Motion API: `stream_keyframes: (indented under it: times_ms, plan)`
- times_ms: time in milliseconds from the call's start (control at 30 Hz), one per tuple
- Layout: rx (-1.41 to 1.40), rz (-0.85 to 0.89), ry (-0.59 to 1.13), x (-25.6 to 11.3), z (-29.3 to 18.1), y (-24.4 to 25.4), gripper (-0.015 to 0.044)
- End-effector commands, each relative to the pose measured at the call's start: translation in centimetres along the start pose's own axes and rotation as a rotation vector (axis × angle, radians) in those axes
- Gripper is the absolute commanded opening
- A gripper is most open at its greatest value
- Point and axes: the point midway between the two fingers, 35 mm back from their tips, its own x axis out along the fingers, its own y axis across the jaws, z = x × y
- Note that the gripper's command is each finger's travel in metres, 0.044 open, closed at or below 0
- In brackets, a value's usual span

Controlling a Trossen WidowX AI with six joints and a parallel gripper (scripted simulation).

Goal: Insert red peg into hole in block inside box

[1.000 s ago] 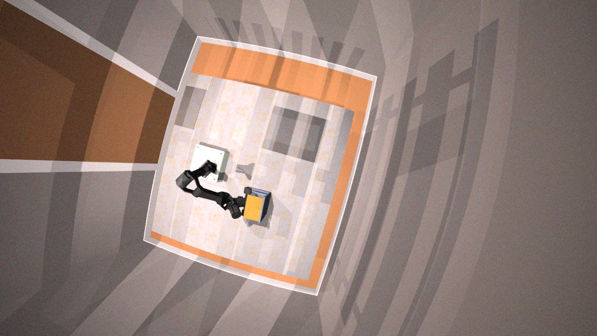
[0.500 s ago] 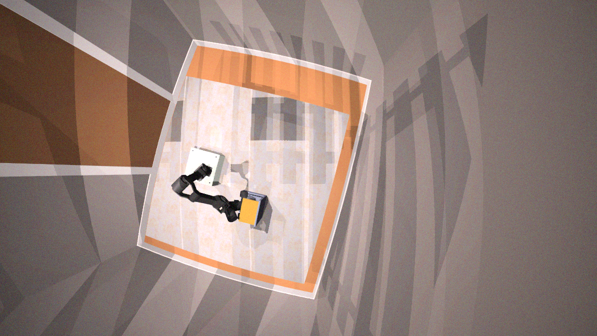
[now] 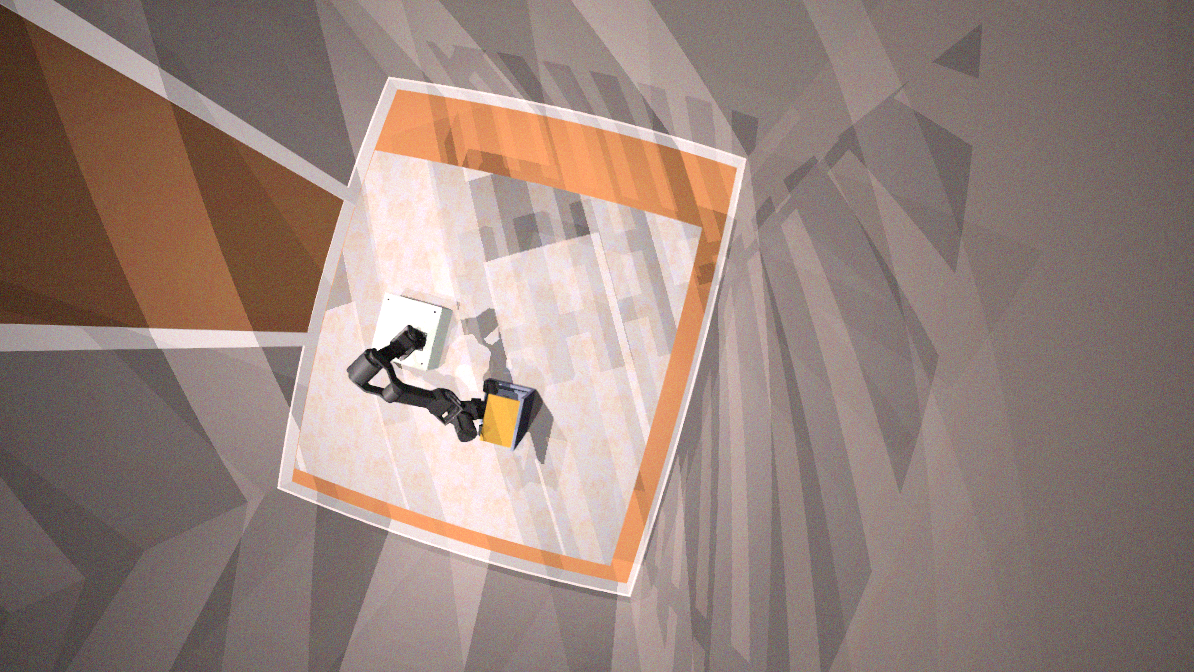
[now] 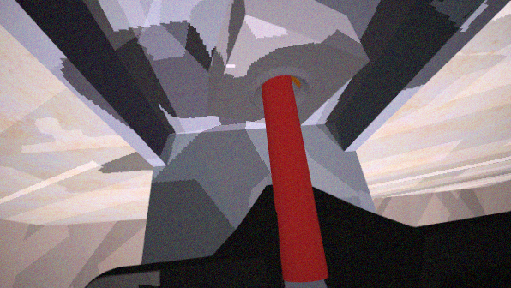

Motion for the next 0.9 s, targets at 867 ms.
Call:
stream_keyframes:
  times_ms: [867]
  plan:
    - [0.016, -0.007, -0.027, 0.81, 1.43, -0.24, 0.0000]
